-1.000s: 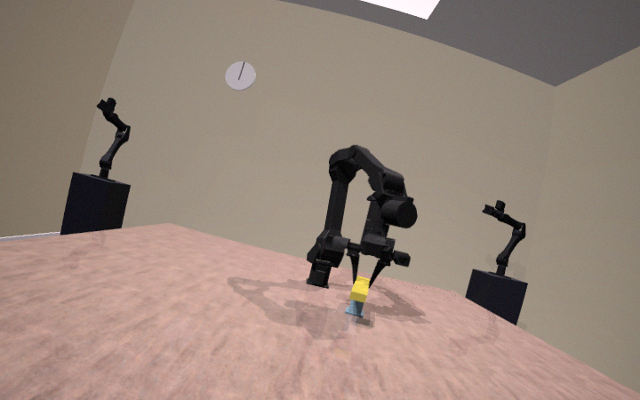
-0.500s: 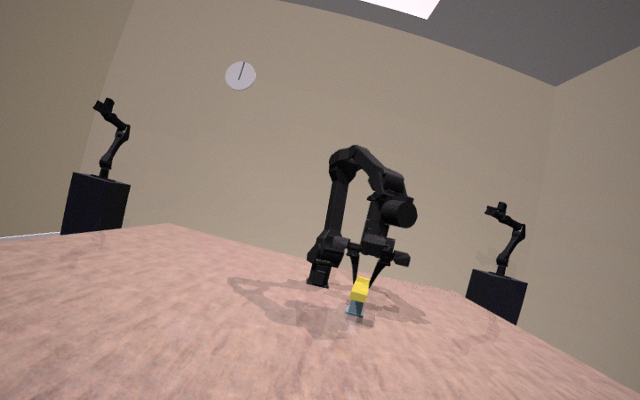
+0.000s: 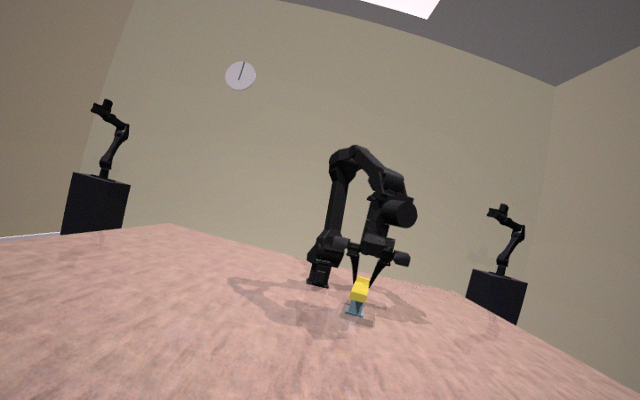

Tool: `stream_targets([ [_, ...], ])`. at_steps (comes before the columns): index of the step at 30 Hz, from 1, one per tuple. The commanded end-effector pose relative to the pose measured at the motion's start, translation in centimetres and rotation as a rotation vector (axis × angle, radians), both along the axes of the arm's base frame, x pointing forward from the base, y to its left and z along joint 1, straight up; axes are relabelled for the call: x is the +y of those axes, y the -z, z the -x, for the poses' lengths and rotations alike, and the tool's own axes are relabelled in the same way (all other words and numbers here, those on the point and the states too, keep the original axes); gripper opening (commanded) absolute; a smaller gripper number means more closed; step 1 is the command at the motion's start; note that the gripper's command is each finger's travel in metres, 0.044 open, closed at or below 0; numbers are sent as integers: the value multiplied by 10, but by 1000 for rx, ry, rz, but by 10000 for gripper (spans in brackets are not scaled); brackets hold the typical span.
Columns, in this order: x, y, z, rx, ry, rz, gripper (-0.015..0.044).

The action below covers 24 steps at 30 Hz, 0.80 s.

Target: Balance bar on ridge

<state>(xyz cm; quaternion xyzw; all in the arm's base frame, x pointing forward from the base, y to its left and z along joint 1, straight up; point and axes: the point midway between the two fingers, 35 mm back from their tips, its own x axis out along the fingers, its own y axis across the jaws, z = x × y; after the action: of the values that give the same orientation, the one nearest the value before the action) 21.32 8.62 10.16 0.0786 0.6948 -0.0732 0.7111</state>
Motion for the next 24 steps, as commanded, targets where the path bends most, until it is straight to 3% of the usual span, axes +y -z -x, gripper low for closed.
stream_targets([
  [1,0,0,0,0,0,0,105],
  [4,0,0,0,0,0,0,167],
  [24,0,0,0,0,0,0,169],
])
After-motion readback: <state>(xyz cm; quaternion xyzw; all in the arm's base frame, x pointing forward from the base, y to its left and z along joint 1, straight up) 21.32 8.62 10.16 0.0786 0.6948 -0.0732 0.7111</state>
